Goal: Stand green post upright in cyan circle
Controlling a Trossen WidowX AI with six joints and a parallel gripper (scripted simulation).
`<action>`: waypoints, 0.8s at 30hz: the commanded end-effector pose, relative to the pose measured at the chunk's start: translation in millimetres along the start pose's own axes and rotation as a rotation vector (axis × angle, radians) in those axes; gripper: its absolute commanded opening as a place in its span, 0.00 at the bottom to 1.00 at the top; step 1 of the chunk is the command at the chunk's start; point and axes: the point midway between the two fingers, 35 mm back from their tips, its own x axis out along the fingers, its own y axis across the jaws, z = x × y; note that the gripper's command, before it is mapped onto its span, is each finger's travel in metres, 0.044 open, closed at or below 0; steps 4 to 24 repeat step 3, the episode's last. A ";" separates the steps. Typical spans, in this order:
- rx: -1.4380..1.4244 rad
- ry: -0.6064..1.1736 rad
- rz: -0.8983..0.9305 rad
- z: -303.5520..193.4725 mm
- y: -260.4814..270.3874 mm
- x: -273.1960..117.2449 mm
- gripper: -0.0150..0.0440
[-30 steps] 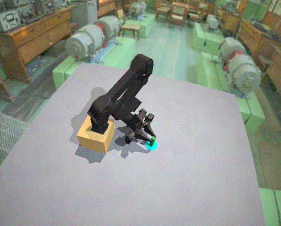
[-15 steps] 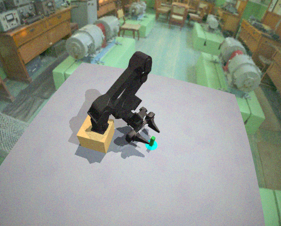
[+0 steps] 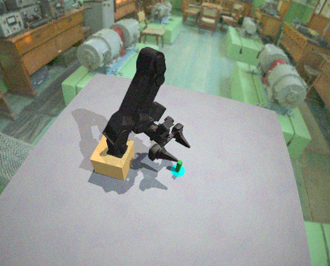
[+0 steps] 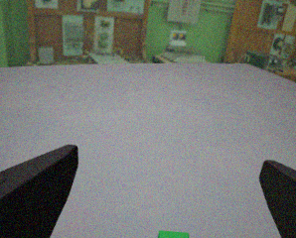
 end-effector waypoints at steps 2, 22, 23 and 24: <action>-0.015 -0.016 -0.002 14.4 -3.5 -3.3 0.93; -0.017 -0.019 -0.002 17.1 -4.1 -3.9 0.93; -0.017 -0.019 -0.002 17.1 -4.1 -3.9 0.93; -0.017 -0.019 -0.002 17.1 -4.1 -3.9 0.93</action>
